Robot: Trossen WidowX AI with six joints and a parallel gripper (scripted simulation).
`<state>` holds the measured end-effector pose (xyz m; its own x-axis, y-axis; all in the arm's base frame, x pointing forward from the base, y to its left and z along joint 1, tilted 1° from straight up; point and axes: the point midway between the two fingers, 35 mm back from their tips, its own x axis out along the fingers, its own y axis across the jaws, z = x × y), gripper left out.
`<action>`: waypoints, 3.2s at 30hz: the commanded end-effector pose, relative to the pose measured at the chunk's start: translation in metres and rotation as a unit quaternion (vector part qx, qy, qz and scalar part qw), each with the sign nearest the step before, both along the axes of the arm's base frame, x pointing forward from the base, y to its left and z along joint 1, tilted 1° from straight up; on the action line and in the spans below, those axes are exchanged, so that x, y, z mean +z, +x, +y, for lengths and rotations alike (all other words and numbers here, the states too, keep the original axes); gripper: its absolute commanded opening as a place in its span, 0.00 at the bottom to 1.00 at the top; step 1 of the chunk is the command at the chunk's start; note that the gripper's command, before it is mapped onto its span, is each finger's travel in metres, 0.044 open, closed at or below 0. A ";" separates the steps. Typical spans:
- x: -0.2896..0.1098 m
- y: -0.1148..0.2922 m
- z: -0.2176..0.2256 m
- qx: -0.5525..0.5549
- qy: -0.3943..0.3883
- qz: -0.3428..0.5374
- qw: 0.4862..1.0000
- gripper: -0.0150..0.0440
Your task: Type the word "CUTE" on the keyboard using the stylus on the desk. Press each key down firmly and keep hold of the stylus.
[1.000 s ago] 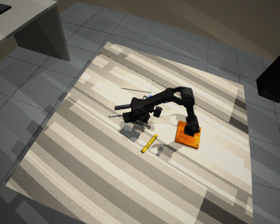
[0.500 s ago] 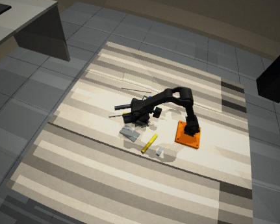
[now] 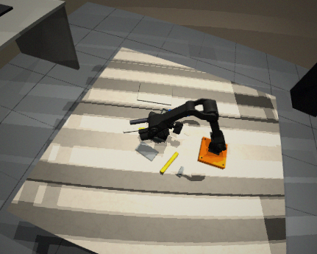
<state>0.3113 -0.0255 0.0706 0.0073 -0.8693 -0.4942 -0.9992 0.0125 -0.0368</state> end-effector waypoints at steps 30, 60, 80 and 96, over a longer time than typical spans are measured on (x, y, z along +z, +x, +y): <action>0.051 0.024 0.067 0.239 -0.004 0.005 0.971 0.25; 0.019 0.026 0.074 0.259 -0.008 0.005 0.966 0.25; 0.017 0.026 0.074 0.259 -0.008 0.005 0.966 0.39; 0.007 0.025 0.073 0.259 -0.008 0.005 0.966 0.39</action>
<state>0.3366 0.0482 0.0788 0.4380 -0.7566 -0.4855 -0.8718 -0.4892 -0.0242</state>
